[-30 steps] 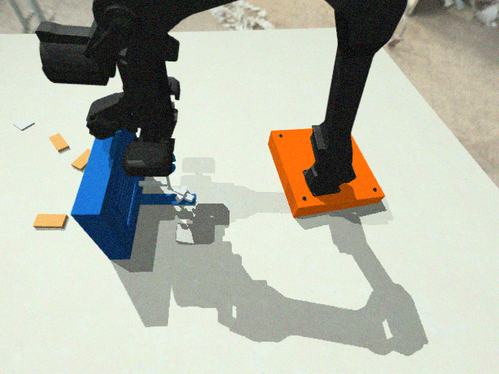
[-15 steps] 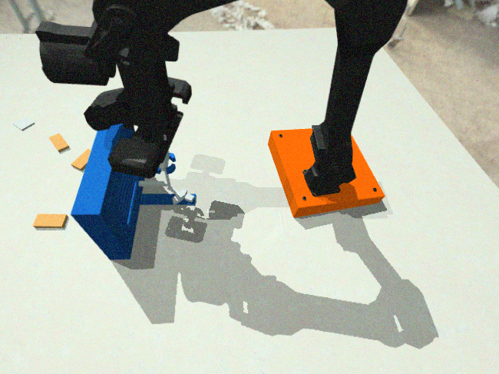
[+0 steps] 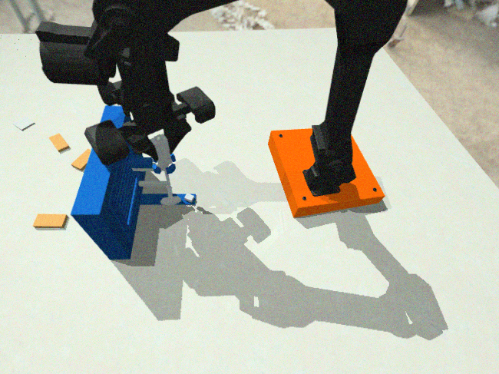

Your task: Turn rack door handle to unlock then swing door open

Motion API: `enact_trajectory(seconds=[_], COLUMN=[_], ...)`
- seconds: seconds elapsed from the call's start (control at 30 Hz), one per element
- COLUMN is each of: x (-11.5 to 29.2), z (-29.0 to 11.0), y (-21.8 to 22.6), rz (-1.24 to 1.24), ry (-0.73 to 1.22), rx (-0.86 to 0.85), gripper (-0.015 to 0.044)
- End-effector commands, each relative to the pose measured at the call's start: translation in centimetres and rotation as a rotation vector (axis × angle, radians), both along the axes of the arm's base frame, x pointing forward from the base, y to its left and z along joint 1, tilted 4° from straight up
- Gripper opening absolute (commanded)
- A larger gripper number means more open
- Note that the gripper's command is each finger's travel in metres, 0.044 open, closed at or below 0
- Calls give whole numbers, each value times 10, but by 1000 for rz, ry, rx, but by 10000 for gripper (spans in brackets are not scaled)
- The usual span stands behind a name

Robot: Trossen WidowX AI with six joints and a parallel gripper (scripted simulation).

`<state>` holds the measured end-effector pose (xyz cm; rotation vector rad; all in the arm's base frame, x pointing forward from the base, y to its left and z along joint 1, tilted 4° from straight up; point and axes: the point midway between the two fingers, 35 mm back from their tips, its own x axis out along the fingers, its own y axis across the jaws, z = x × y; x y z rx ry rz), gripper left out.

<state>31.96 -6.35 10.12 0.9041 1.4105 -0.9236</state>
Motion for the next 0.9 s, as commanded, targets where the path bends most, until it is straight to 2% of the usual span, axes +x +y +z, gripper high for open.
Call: enact_trajectory(seconds=[0.0,0.5,0.83,0.87], x=[0,0,0,0], z=[0,0,0,0], y=[0,0,0,0], rz=[-188,-918,-950,-950], ry=[1,9,9,9], rx=[-7,-34,-35,-35], gripper=[14,14,14,40])
